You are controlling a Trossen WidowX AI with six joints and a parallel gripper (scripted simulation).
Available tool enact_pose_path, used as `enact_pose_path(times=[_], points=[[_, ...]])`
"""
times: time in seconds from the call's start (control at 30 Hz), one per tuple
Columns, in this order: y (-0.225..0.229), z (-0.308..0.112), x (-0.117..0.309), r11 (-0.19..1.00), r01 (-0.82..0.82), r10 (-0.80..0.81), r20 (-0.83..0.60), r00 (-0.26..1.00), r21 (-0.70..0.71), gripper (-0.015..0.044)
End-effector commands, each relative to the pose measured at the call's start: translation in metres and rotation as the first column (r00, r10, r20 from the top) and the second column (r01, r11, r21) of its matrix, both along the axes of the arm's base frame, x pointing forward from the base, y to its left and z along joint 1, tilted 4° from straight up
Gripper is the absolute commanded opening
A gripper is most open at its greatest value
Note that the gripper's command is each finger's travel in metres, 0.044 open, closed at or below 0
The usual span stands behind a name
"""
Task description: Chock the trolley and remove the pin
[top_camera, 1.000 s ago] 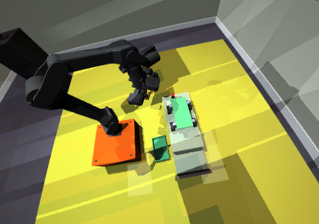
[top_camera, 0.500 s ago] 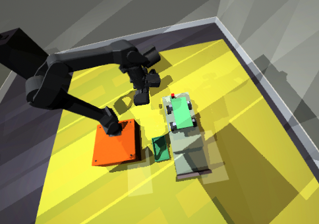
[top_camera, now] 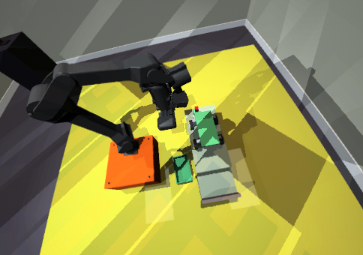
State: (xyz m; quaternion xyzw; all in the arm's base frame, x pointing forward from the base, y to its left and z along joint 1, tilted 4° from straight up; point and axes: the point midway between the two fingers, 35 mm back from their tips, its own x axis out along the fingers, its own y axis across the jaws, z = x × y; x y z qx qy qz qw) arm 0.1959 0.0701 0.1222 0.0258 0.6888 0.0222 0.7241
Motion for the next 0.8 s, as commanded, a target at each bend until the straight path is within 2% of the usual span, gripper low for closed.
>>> enact_pose_path(times=[0.0, 0.77], points=[[-0.011, -0.002, 0.003, 1.0, -0.006, 0.006, -0.001, 1.0, 0.003, 0.0], [-0.084, -0.011, 0.022, 1.0, -0.007, 0.007, 0.0, 1.0, -0.004, 0.0]])
